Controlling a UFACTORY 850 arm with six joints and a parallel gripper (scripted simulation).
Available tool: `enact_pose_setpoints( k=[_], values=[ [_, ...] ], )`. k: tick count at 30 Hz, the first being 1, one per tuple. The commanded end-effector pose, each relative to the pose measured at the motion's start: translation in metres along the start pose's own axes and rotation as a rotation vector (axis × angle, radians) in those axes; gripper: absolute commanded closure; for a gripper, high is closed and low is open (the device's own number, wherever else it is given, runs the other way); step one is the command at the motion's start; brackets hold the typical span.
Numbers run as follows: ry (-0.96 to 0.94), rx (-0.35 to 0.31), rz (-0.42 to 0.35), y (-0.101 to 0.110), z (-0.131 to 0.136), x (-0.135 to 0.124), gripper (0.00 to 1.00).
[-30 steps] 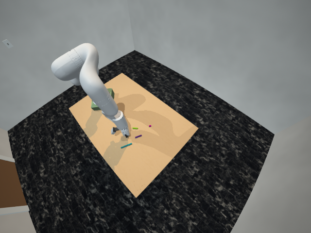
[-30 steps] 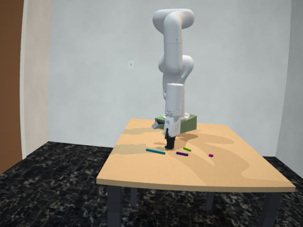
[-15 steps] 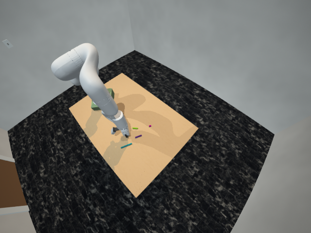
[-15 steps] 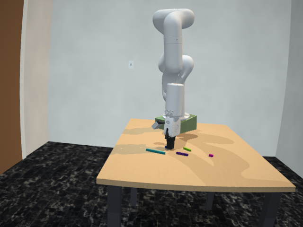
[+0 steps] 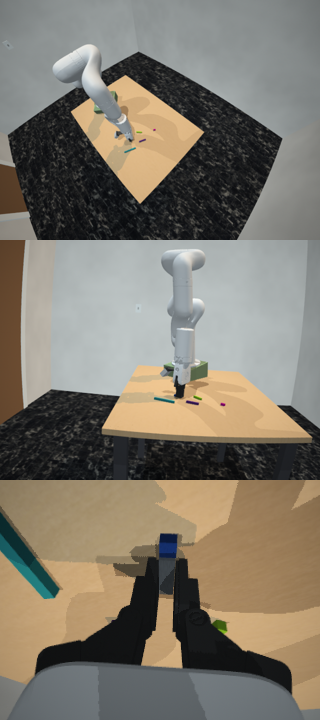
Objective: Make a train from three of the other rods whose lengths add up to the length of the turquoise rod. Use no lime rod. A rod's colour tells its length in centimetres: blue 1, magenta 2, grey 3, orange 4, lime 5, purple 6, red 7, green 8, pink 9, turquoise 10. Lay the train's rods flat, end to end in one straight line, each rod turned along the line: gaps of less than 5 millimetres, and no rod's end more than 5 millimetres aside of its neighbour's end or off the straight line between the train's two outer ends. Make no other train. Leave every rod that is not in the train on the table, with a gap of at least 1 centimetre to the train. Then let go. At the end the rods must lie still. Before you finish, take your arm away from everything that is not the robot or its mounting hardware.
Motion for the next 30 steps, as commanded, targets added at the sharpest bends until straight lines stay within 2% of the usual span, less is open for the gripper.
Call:
enact_pose_setpoints(
  k=[1, 2, 4, 5, 7, 8, 30],
  values=[
    [0.000, 0.001, -0.001, 0.0004, -0.0005, -0.0003, 0.88],
    [0.000, 0.001, -0.001, 0.0004, -0.0005, -0.0003, 0.84],
    [0.000, 0.001, -0.001, 0.0004, -0.0005, -0.0003, 0.84],
    [0.000, 0.001, -0.001, 0.0004, -0.0005, -0.0003, 0.80],
    [0.000, 0.001, -0.001, 0.0004, -0.0005, -0.0003, 0.80],
    [0.000, 0.001, -0.001, 0.0004, -0.0005, -0.0003, 0.76],
    [0.000, 0.001, -0.001, 0.0039, -0.0005, -0.0003, 0.76]
  ],
)
Point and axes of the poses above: the point where the finger pads meet when closed, its own y axis back along the fingers, its own z axis across the jaws, x = y × z, the point moved 9 cm from there along y, back along the fingers, and after that the axes turned 2 degrees about -y, right-handed, at the moved point
